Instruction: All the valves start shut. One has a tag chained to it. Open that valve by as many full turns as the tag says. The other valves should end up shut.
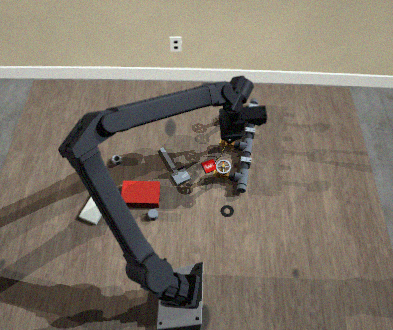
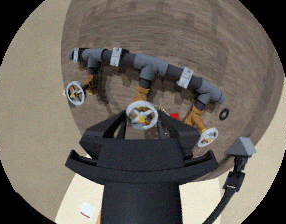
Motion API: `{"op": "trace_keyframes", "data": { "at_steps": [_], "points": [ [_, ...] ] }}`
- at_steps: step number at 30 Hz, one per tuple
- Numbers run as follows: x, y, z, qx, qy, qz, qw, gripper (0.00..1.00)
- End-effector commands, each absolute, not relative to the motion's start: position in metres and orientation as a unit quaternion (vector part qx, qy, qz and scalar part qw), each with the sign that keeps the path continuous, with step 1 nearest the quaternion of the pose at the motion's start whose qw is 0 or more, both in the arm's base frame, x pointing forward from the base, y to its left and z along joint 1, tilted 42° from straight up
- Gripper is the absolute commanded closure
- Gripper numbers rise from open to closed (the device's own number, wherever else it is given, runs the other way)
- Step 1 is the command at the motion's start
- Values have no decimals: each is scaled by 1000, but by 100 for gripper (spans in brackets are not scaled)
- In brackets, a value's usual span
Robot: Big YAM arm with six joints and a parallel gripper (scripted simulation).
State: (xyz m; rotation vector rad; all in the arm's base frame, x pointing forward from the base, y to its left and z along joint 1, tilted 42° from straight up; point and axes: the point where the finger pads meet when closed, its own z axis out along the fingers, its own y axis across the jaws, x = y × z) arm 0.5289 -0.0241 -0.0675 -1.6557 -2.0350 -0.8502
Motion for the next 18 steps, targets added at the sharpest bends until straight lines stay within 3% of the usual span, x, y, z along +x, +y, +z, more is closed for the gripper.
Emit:
{"op": "trace_keyframes", "data": {
  "at_steps": [1,18],
  "points": [
    [535,-26,-59,-592,-724,-304,183,100],
    [534,-26,-60,-416,-838,-336,112,100]
  ]
}}
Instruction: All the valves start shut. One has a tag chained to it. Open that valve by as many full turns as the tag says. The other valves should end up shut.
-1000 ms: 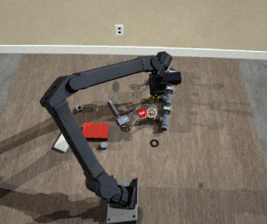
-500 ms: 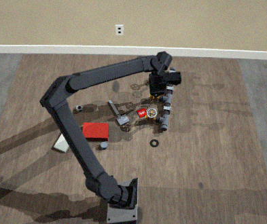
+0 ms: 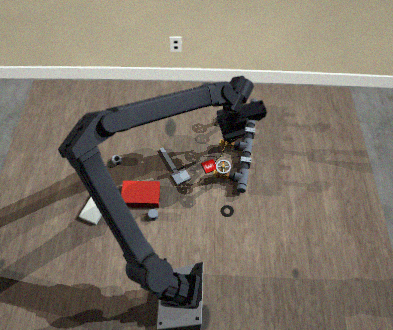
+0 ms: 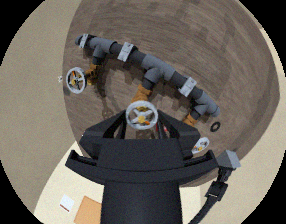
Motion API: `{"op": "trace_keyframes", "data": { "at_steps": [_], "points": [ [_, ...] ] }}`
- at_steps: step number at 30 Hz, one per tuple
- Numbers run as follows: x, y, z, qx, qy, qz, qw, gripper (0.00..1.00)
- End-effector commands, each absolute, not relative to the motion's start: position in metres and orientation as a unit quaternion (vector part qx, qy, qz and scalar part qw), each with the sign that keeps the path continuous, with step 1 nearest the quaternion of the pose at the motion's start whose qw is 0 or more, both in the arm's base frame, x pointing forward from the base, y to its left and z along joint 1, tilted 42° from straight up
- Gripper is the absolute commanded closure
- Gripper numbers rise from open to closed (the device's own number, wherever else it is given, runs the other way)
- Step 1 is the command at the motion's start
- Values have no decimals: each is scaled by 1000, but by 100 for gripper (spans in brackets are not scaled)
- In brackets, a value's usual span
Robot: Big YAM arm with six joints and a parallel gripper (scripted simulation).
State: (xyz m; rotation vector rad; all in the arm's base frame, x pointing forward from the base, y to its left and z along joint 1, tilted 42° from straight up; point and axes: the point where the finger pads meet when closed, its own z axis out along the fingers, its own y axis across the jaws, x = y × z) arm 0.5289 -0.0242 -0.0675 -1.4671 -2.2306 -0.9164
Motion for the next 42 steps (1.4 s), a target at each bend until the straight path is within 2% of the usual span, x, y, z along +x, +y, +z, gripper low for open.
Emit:
{"op": "trace_keyframes", "data": {
  "at_steps": [1,19,39,40,42],
  "points": [
    [537,-27,-59,-388,-851,-340,100,100],
    [541,-28,-60,-1,-935,-351,-51,100],
    [541,-28,-60,21,-935,-350,-59,100],
    [541,-28,-60,21,-935,-350,-59,0],
    [541,-28,-60,21,-935,-350,-59,0]
  ]
}}
